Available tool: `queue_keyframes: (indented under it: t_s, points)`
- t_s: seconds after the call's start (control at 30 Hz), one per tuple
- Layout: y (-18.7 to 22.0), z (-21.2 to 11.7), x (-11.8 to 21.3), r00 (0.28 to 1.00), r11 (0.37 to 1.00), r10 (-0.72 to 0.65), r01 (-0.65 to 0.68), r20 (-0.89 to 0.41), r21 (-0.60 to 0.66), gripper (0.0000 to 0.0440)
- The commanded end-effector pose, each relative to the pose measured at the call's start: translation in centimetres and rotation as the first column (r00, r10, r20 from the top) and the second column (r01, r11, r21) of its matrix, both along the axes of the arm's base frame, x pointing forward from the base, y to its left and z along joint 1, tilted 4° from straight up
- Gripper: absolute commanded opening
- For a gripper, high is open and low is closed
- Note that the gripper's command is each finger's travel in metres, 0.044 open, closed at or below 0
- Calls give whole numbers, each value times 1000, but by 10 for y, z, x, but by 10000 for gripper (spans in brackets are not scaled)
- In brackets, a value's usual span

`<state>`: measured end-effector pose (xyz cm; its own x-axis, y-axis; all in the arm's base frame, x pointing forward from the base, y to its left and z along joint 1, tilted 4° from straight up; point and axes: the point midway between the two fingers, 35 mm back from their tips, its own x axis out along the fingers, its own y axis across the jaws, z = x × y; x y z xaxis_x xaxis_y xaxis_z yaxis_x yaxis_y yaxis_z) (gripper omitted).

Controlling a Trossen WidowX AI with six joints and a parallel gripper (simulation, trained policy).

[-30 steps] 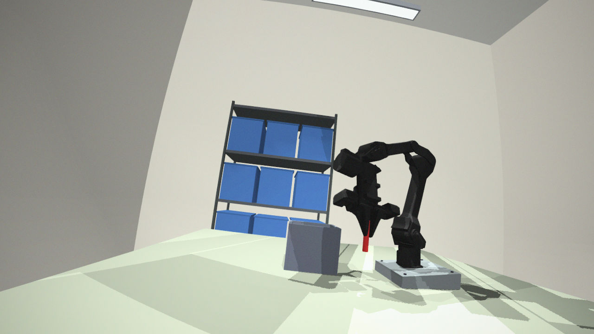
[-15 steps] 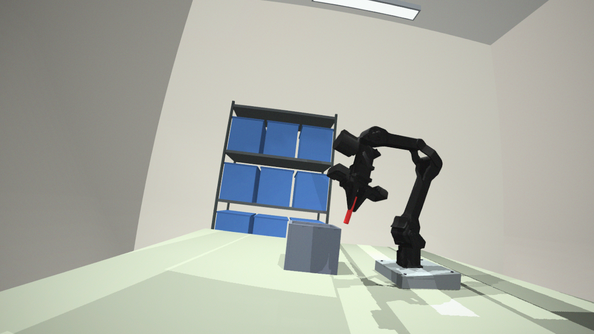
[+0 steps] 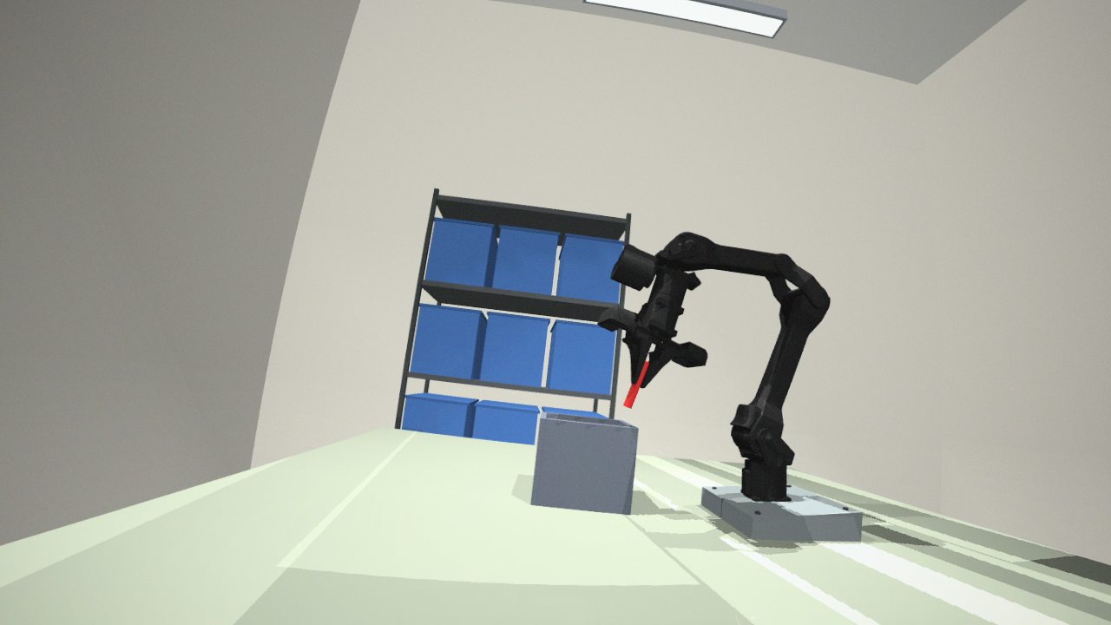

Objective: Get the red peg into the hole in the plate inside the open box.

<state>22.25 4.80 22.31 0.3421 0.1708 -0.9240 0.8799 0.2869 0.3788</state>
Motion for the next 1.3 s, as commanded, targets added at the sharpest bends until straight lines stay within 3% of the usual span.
queue_keyframes:
  t_s: [0.0,0.7,1.27]
  points:
    - [-11,-3,6,1000,1000,-21,20,-22,-22,0]
    - [-57,-22,40,990,996,-89,85,-113,-41,0]
    - [-78,-64,65,980,997,-75,72,-184,-19,0]
